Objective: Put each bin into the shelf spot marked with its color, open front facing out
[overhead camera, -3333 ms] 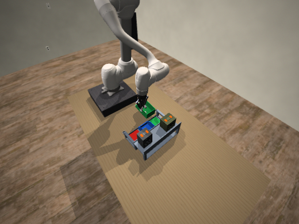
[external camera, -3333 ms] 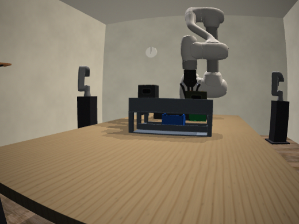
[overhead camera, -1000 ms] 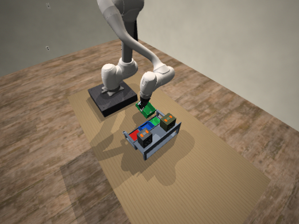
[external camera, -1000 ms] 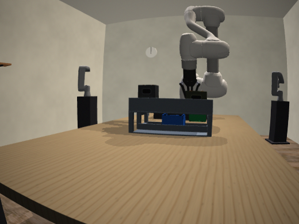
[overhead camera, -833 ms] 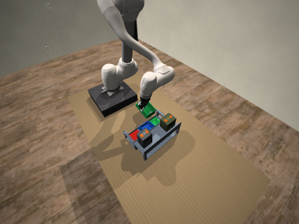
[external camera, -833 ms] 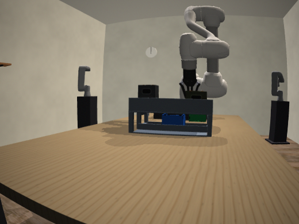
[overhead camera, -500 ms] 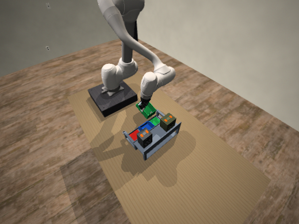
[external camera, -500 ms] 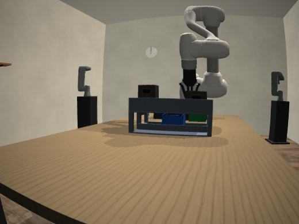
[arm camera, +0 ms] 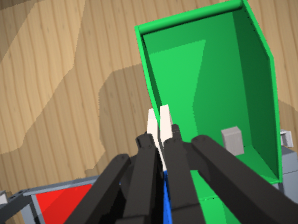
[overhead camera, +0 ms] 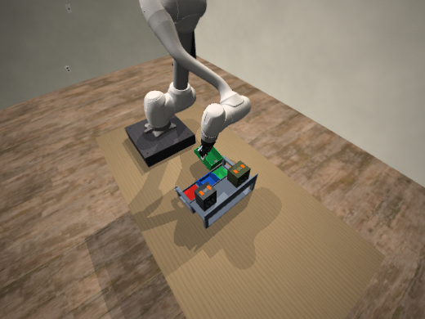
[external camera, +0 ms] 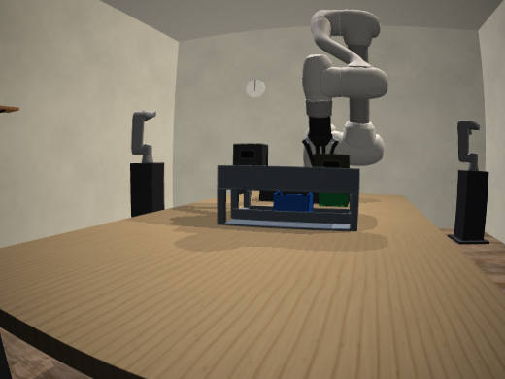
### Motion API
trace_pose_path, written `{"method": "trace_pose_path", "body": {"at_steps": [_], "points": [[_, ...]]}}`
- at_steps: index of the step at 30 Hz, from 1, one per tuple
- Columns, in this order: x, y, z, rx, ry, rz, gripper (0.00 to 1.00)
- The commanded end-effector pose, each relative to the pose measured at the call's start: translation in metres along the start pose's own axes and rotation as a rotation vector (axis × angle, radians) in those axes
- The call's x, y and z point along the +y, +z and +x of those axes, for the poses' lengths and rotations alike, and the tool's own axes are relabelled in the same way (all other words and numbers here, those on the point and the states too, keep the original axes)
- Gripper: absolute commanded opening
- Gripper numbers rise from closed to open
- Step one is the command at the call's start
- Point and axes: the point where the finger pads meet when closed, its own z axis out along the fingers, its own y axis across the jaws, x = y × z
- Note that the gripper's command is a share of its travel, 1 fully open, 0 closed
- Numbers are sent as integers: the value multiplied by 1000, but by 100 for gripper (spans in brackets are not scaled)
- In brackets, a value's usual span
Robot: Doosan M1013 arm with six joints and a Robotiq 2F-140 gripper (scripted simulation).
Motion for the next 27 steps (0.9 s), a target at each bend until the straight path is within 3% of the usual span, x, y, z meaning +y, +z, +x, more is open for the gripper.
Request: {"method": "trace_pose_path", "body": {"at_steps": [1, 27], "points": [[0, -1, -2, 0, 0, 0, 10], [0, -8, -30, 0, 0, 0, 10]]}}
